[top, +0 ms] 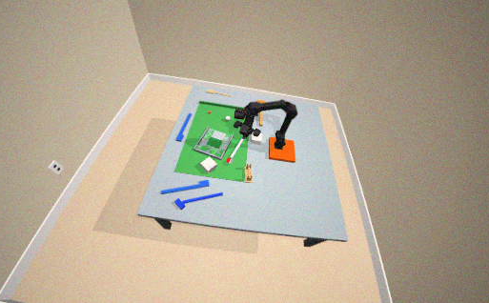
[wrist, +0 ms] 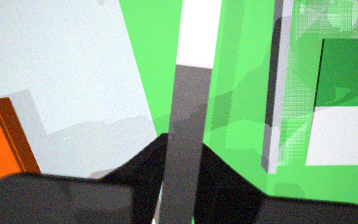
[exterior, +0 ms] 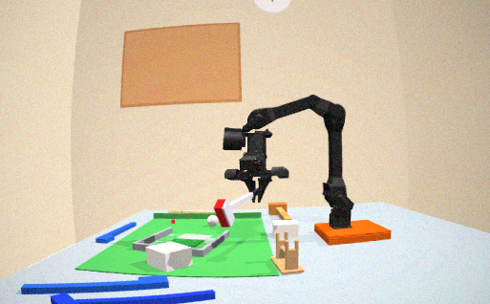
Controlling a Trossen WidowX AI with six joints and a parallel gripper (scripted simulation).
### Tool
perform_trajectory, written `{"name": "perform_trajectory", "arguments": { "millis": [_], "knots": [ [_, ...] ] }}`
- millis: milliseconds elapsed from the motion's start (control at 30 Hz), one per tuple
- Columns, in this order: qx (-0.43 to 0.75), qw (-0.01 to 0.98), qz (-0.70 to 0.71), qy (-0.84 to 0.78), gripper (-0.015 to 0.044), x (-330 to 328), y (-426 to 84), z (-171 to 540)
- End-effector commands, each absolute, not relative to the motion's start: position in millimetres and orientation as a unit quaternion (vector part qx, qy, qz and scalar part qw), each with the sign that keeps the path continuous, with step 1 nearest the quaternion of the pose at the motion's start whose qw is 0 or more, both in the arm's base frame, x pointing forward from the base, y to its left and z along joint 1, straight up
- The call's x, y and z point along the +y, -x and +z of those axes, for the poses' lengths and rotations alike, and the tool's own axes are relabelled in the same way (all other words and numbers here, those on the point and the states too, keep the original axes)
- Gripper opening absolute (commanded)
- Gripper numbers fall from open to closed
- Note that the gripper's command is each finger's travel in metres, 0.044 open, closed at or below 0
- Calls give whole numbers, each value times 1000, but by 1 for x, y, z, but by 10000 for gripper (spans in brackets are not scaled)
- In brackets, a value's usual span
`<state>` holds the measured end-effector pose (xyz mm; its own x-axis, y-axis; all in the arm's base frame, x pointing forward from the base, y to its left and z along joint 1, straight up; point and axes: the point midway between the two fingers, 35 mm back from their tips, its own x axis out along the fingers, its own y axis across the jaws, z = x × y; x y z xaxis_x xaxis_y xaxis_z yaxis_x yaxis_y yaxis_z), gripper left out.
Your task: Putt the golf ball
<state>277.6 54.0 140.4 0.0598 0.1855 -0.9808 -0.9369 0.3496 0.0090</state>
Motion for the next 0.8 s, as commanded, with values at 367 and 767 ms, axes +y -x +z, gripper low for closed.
{"name": "perform_trajectory", "arguments": {
  "millis": [367, 767],
  "knots": [
    [601, 706, 284, 243, 0, -32, -289, 148],
    [651, 730, 154, 138, 0, -99, -279, 152]
  ]
}}
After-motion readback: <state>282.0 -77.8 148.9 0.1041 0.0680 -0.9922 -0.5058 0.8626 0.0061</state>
